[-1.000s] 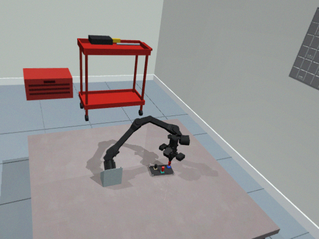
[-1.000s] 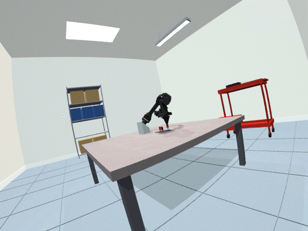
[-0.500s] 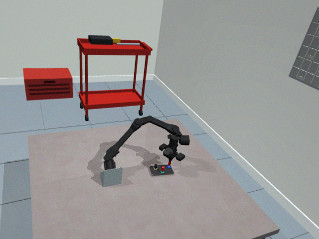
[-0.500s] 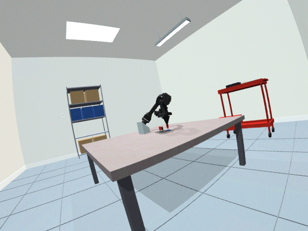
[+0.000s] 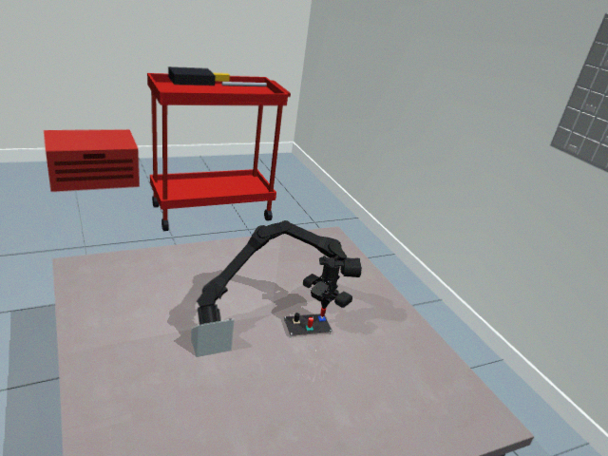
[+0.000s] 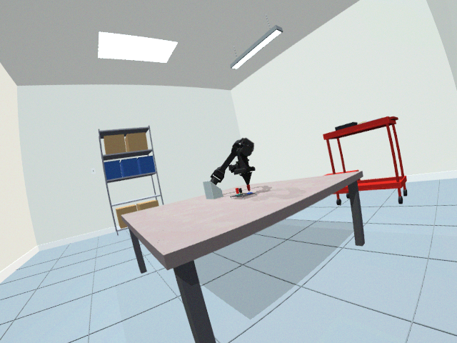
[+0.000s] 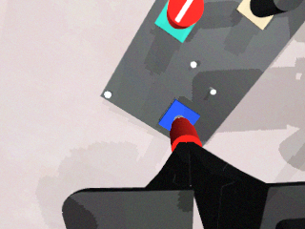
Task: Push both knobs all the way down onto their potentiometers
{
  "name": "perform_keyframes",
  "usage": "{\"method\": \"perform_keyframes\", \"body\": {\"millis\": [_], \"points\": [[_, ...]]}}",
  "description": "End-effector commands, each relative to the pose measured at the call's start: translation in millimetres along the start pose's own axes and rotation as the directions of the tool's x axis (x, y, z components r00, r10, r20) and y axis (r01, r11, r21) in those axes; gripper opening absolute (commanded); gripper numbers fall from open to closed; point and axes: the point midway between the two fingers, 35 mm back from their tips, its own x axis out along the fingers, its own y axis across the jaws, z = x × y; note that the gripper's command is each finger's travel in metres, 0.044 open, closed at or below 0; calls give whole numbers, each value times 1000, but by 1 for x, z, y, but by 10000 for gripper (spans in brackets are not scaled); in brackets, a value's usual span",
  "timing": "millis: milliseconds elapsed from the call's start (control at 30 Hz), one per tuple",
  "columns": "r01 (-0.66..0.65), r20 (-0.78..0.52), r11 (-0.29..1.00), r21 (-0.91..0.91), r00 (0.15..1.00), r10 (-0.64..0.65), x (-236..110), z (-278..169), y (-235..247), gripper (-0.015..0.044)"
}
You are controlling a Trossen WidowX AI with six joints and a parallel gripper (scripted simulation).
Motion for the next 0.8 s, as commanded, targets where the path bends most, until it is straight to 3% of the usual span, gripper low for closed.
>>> {"method": "perform_keyframes", "body": {"millis": [0, 767], "points": [[4, 1, 1000, -1, 1000, -4, 5, -1, -1, 0], [4, 1, 1000, -1, 1000, -4, 9, -1, -1, 0]]}}
